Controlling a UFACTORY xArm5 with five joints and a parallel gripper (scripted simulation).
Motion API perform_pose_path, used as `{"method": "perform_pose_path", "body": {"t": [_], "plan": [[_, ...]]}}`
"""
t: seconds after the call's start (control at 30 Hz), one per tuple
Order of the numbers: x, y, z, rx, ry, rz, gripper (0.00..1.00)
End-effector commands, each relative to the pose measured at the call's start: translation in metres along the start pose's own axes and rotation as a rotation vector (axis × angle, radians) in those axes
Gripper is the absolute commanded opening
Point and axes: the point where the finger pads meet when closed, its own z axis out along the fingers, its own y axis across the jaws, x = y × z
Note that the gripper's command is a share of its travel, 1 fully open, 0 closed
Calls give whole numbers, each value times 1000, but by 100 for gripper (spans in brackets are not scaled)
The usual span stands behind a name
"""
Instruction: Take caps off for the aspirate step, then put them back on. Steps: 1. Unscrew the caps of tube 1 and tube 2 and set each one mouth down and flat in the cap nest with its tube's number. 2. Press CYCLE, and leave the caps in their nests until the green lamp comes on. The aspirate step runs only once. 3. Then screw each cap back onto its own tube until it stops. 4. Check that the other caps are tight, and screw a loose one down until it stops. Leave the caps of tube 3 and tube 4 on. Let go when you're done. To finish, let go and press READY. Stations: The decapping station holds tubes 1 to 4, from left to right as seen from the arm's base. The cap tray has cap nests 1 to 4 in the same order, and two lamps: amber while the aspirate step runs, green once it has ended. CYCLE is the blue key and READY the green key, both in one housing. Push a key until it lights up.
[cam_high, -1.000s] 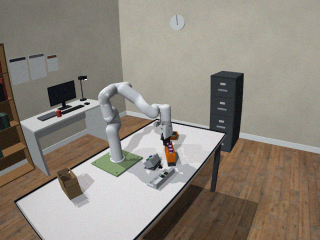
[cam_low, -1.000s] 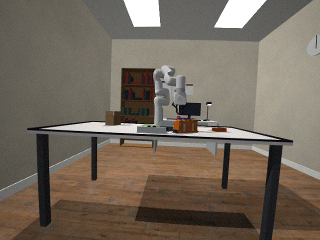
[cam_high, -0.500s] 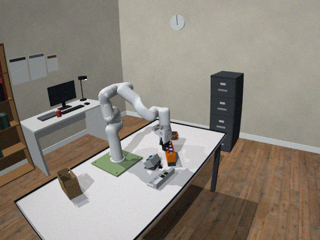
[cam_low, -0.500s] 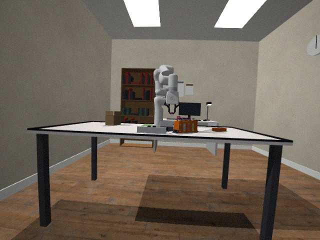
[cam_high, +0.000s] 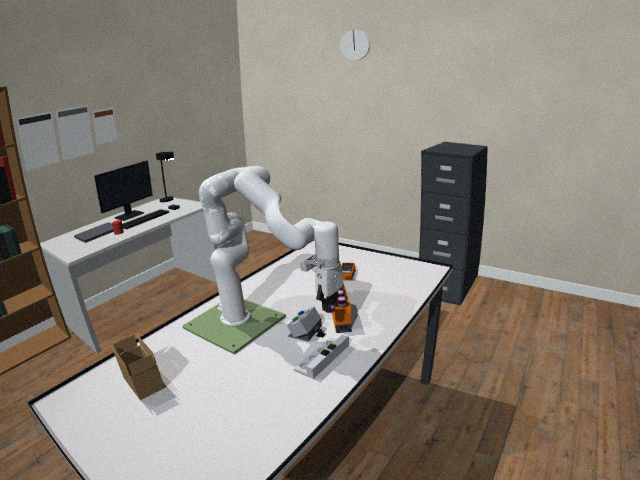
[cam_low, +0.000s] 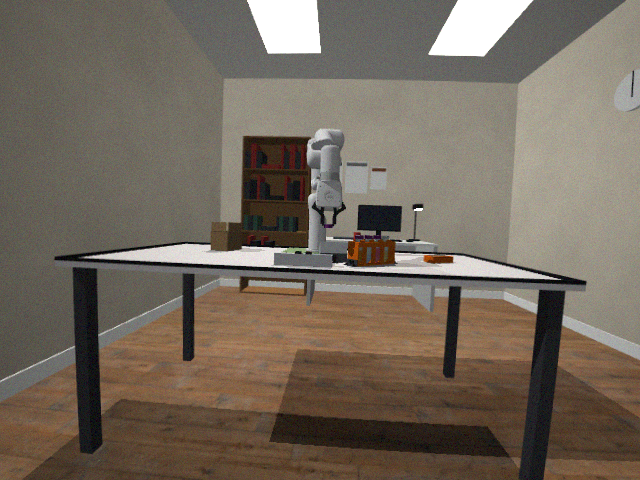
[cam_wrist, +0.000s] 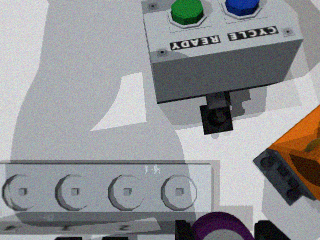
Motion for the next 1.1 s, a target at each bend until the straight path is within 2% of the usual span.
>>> {"method": "perform_pose_path", "body": {"t": [0.0,0.33,0.77,0.83,1.07], "plan": [[-8,-10,-1,7,-4,-3,0],[-8,-10,-1,7,-4,-3,0],[-8,-10,64,7,-4,-3,0],[-8,-10,64,7,-4,-3,0],[-10,-10,99,7,-4,-3,0]]}}
